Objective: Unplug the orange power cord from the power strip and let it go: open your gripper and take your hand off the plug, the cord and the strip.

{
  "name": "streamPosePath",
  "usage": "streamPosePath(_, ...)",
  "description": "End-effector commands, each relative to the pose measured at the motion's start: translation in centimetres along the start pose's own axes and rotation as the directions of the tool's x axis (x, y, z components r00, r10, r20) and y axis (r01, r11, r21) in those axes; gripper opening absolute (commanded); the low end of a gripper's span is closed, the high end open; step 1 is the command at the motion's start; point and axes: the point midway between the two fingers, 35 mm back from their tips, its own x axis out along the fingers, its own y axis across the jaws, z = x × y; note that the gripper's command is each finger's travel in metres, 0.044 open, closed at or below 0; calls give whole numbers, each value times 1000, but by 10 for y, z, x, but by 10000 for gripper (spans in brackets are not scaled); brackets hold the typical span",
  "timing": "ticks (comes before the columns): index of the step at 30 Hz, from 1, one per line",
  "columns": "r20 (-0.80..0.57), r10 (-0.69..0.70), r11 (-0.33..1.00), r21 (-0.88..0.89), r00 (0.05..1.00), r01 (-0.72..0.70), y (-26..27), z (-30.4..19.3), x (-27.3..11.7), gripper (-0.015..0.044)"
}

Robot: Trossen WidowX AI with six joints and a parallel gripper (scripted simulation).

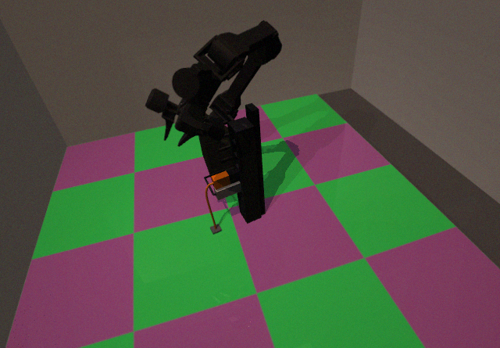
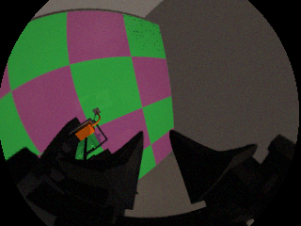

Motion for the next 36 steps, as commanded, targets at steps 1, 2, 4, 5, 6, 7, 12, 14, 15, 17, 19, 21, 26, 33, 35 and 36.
streamPosePath(1, -39, 292, 844, 480, 956, -238, 52, -5, 55, 160)
streamPosePath(2, -41, 328, 801, 543, 944, -254, 59, -7, 60, 160)
streamPosePath(4, -46, 398, 700, 661, 916, -271, 72, -9, 70, 160)
streamPosePath(5, -47, 432, 644, 716, 900, -272, 78, -11, 75, 160)
streamPosePath(6, -48, 466, 584, 767, 883, -266, 85, -12, 79, 160)
streamPosePath(7, -49, 499, 521, 815, 865, -255, 91, -14, 84, 160)
streamPosePath(12, -46, 610, 285, 944, 791, -165, 114, -20, 97, 160)
streamPosePath(14, -46, 610, 285, 944, 791, -165, 114, -20, 97, 160)
streamPosePath(15, -46, 610, 285, 944, 791, -165, 114, -20, 97, 160)
streamPosePath(17, -46, 610, 285, 944, 791, -165, 114, -20, 97, 160)
streamPosePath(19, -46, 610, 285, 944, 791, -165, 114, -20, 97, 160)
streamPosePath(21, -46, 610, 285, 944, 791, -165, 114, -20, 97, 160)
streamPosePath(26, -46, 610, 285, 944, 791, -164, 114, -20, 97, 160)
streamPosePath(33, -46, 610, 285, 944, 791, -164, 120, -22, 92, 160)
streamPosePath(35, -47, 610, 285, 944, 791, -164, 122, -23, 90, 160)
streamPosePath(36, -47, 610, 285, 944, 791, -164, 124, -24, 89, 160)
